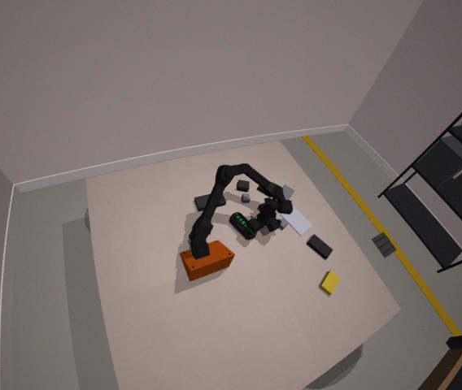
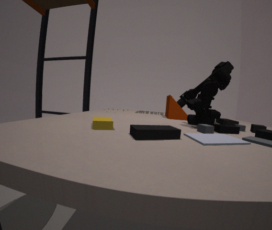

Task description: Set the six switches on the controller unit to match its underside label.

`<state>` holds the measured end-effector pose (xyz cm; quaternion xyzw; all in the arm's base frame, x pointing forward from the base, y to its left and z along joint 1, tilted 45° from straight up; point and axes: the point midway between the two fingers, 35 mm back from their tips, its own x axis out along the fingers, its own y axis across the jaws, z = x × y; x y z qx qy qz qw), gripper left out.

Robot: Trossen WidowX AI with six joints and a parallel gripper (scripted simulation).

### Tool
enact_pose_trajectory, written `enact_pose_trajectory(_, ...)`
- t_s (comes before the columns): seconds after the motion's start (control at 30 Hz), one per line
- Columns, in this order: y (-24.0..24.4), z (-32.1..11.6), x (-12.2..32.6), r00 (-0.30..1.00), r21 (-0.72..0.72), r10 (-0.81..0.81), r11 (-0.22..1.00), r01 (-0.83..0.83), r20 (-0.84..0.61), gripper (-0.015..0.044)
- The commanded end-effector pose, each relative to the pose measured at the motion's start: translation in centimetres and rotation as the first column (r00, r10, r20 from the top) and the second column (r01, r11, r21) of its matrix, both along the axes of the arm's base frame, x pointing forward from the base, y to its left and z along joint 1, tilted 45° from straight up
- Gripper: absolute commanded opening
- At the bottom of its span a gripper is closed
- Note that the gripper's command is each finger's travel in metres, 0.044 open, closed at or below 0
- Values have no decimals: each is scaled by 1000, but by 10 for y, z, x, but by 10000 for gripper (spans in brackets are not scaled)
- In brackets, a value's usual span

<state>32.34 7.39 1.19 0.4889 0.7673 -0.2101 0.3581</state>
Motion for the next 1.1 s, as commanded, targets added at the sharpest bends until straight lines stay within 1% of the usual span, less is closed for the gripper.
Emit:
enact_pose_trajectory(0.0, -1, -2, -7, 1000, 0, 5, 1000, -5, -8, 0)
enact_pose_trajectory(0.1, -2, -3, -10, 1000, 0, 5, 1000, -5, -8, 0)
enact_pose_trajectory(0.13, -3, 1, -2, 1000, 1, -2, 1000, 2, 3, 0)
enact_pose_trajectory(0.27, -28, 34, 10, 1000, -2, 4, 1000, -4, -5, 0)
enact_pose_trajectory(0.33, -33, 41, 11, 1000, -2, 5, 1000, -5, -7, 0)
enact_pose_trajectory(0.77, -34, 38, 9, 1000, 1, 0, 1000, 0, -8, 0)
enact_pose_trajectory(0.87, -33, 45, 2, 999, 5, -29, 1000, 29, 14, 0)
enact_pose_trajectory(1.07, -25, 70, -27, 985, 40, -142, 990, 139, 100, 0)
